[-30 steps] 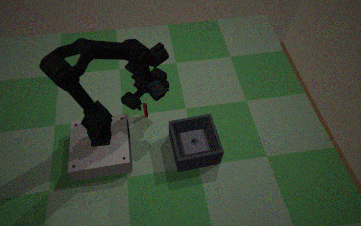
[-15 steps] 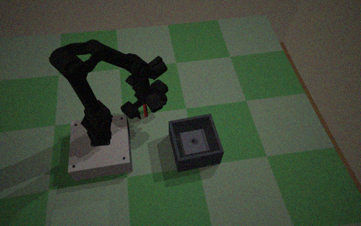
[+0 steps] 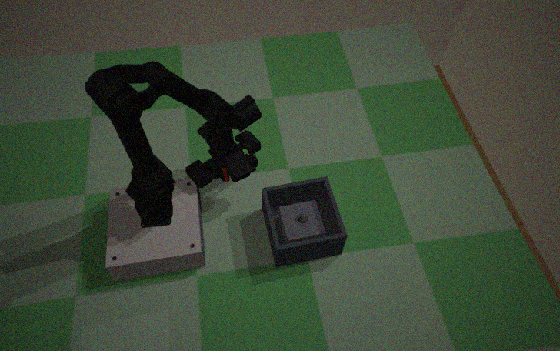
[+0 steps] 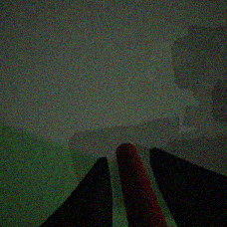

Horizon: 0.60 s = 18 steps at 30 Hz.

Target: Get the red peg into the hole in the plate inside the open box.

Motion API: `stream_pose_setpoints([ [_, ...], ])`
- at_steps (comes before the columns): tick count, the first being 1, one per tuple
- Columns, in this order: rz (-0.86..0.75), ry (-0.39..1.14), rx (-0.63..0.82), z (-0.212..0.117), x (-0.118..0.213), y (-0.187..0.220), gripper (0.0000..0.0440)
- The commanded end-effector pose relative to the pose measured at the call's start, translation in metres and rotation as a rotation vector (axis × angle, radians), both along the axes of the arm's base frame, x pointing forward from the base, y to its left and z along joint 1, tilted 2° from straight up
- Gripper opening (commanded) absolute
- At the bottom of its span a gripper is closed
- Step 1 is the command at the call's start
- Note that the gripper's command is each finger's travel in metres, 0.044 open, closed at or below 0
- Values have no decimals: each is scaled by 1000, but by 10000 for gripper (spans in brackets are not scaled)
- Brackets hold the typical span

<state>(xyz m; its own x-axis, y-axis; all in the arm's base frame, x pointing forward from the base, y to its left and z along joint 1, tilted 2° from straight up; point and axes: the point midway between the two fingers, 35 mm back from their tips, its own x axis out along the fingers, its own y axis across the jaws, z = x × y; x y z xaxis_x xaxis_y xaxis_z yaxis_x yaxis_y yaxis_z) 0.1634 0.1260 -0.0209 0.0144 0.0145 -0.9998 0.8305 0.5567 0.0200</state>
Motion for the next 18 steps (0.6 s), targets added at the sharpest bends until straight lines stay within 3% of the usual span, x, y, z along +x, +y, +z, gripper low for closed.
stream_pose_setpoints([
  [1, 2, 23, 21, 2, 2, 2, 12],
  [18, 102, -124, -60, 47, 39, -12, 0],
])
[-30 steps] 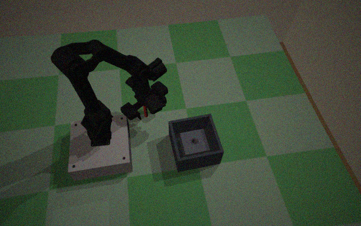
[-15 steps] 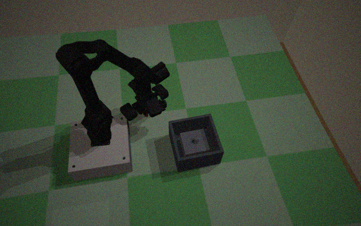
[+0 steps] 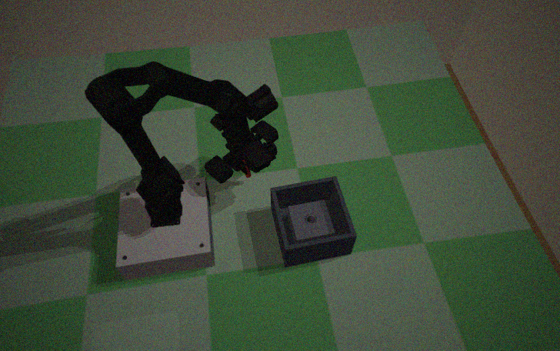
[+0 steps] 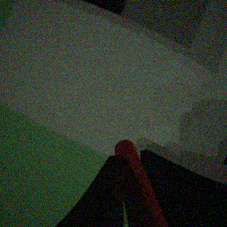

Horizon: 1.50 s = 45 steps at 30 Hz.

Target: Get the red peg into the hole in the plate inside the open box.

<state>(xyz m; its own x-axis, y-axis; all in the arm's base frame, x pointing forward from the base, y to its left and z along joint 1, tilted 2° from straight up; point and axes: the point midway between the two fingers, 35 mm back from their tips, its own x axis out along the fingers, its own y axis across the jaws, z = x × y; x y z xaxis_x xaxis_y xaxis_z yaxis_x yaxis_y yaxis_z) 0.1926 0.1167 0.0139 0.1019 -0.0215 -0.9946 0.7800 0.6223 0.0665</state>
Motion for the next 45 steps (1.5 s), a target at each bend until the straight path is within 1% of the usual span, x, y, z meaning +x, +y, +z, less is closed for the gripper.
stream_pose_setpoints([
  [1, 28, -46, -24, 16, 12, -4, 0],
  [15, 52, -148, -87, 69, 56, -26, 0],
  [20, 36, -165, -105, 81, 71, -41, 0],
  [33, -49, -173, -124, 88, 101, -87, 0],
  [45, -125, -169, -118, 78, 122, -125, 1],
])
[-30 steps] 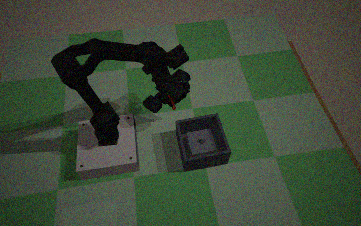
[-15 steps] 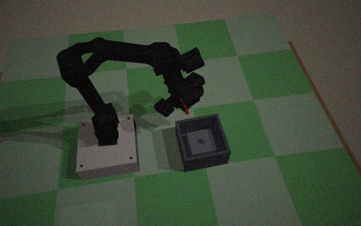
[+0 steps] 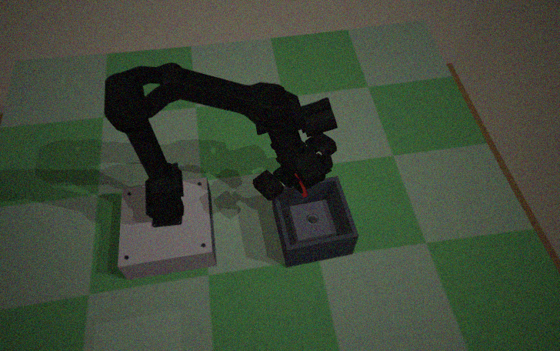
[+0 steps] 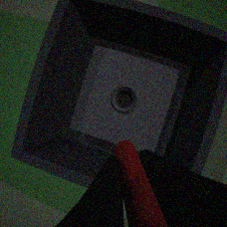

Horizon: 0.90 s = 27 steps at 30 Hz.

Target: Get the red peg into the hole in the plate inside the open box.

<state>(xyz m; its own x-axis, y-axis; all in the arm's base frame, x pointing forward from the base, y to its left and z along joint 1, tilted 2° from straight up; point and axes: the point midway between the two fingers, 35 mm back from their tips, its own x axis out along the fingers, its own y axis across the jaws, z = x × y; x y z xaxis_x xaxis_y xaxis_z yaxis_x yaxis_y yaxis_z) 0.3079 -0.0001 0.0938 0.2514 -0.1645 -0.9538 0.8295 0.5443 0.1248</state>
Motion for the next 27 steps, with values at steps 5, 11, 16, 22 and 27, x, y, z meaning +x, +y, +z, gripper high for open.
stream_pose_setpoints([
  [5, -35, 1, 22, -9, 13, -20, 5],
  [11, -51, 21, 43, -21, 19, -29, 10],
  [16, -55, 47, 55, -36, 21, -33, 10],
  [22, -40, 84, 53, -54, 22, -37, 106],
  [27, -21, 121, 46, -61, 23, -40, 159],
])
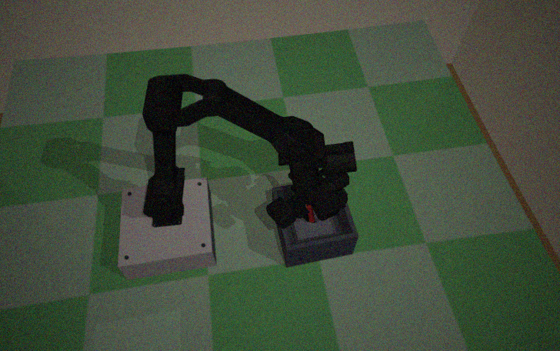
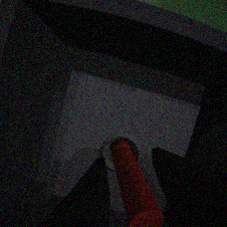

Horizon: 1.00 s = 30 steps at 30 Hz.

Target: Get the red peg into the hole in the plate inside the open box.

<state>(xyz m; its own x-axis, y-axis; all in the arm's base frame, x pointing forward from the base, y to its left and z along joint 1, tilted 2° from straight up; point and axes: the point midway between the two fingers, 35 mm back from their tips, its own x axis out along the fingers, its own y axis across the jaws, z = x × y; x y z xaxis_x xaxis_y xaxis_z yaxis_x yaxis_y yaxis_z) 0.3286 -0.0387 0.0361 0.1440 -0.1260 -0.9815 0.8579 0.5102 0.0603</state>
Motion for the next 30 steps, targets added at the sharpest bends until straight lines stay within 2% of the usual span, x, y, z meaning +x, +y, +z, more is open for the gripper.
stream_pose_setpoints([
  [1, 15, 19, -1, -4, 3, -2, 159],
  [3, 17, 15, -6, -3, 9, -5, 164],
  [6, 27, 3, -13, -2, 18, -10, 235],
  [17, 48, -30, -48, 5, 50, -31, 440],
  [30, 13, -131, -109, 22, 79, -63, 440],
])
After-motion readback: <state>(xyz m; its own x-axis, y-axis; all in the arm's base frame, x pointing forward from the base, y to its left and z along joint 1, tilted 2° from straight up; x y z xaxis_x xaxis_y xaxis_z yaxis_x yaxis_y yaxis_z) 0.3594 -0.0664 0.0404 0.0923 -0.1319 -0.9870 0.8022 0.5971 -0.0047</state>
